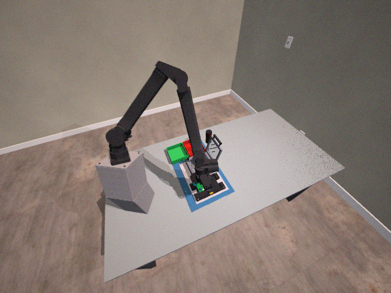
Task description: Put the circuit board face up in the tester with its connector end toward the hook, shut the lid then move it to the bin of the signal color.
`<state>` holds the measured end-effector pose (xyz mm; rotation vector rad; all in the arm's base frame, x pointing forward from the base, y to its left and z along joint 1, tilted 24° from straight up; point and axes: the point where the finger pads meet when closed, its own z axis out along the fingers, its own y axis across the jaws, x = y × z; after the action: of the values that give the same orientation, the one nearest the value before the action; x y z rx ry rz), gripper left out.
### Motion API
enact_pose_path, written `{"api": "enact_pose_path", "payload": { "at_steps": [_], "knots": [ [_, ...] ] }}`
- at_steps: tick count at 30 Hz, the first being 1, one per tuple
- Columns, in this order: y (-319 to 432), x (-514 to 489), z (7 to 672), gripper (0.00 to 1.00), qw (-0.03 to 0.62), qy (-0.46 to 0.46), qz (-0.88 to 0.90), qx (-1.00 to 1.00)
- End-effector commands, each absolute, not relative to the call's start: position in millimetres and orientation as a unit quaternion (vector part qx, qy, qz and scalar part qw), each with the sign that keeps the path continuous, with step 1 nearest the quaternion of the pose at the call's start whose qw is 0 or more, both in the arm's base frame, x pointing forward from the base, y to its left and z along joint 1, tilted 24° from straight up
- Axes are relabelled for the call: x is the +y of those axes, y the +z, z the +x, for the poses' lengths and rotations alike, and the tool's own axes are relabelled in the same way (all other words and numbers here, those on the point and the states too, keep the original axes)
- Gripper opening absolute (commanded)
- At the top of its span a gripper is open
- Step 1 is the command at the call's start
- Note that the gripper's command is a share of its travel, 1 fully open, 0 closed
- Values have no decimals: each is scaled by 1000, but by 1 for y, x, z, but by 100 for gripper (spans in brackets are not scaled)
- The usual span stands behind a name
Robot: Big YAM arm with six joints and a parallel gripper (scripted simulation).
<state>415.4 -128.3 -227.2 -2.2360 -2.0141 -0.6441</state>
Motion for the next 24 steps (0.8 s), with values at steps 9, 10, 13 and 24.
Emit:
{"api": "enact_pose_path", "payload": {
  "at_steps": [9,10,13,24],
  "knots": [
    [-233,-126,409,72,42,-205,-726,-655],
    [-233,-126,409,72,42,-205,-726,-655],
    [-233,-126,409,72,42,-205,-726,-655],
    [-233,-126,409,72,41,-205,-721,-661]
  ]
}}
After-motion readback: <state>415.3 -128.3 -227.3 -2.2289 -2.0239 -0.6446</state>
